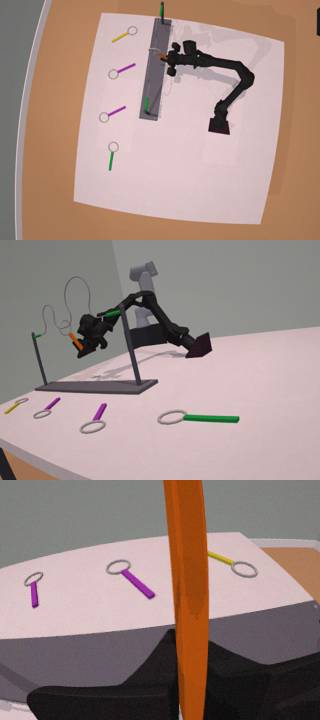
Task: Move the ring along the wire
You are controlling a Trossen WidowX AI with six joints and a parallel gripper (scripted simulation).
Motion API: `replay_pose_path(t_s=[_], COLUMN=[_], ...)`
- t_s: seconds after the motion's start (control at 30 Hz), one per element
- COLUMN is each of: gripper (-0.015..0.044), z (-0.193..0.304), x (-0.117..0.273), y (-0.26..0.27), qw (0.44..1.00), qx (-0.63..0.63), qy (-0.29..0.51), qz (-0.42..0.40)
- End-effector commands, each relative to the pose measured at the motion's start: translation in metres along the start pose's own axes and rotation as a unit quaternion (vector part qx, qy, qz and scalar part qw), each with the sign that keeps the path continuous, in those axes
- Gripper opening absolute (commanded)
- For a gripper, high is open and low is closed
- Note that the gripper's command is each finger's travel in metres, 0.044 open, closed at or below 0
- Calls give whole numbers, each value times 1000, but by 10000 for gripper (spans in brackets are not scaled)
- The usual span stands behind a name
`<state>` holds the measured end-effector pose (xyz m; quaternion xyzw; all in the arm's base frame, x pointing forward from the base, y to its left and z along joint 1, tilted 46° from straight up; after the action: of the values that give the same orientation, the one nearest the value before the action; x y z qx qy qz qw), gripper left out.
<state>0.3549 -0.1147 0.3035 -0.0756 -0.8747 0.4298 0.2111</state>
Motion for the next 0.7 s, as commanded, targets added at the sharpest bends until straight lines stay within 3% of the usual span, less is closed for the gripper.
replay_pose_path(t_s=[0.0, 0.67], gripper=[-150, -150], z=[-1, -10], x=[1, 5], y=[7, 53], qw=[1000, 990], qx=[-11, -126], qy=[0, -1], qz=[-4, -65])
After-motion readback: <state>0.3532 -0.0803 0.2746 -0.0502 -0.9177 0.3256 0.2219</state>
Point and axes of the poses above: the point midway between the two fingers, 35 mm back from their tips, its own x axis back along the fingers, its own y axis across the jaws, z = x × y, the point moved 2 cm from there along x, back along the fingers, and after that the axes turned 6 degrees about x, right-handed, at the moved point
